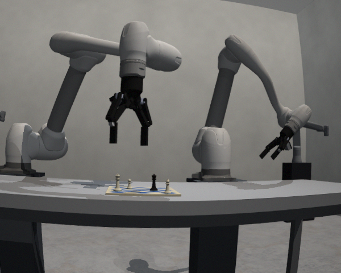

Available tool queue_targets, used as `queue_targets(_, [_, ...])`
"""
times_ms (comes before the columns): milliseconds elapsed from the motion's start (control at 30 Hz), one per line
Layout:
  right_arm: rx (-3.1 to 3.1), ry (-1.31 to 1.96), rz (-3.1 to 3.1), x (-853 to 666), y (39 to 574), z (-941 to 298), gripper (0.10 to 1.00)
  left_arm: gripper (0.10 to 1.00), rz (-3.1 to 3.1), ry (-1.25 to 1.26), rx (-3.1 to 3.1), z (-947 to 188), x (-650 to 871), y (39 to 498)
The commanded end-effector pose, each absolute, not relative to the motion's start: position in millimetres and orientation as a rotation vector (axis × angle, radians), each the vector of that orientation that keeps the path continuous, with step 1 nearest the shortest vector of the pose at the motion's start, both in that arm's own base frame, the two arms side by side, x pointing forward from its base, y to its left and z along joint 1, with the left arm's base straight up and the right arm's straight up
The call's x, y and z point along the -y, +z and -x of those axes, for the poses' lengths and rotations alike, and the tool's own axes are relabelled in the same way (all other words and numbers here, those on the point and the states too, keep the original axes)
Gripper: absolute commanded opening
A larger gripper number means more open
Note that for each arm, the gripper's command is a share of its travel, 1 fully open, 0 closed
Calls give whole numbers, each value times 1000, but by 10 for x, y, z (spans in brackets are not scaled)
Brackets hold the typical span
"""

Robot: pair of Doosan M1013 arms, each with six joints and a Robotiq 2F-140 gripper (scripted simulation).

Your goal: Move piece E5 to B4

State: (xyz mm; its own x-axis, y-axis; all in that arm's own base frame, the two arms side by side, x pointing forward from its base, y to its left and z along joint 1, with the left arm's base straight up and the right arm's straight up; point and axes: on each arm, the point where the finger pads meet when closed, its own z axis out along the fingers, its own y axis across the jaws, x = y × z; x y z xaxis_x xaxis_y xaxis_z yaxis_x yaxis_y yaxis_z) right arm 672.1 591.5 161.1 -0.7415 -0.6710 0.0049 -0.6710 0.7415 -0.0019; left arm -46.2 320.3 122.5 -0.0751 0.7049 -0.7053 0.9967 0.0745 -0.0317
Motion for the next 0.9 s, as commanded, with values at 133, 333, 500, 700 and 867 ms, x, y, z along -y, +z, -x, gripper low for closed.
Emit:
queue_targets(133, [2936, -7, -1125, -5929, 1981, -6743, 1000, 1000, -1683, -728, -1838, 463, -3206, 1229])
queue_targets(333, [2936, -7, -1125, -5928, 2044, -6742, 1000, 1000, -1683, -728, -1838, 463, -3206, 1229])
queue_targets(500, [2935, -6, -1125, -5929, 2046, -6743, 1000, 1000, -1683, -728, -1838, 463, -3206, 1229])
queue_targets(700, [2936, -7, -1125, -5932, 2046, -6747, 1000, 1000, -1683, -728, -1838, 463, -3206, 1229])
queue_targets(867, [2936, -7, -1125, -5932, 2046, -6747, 1000, 1000, -1683, -728, -1838, 463, -3206, 1229])
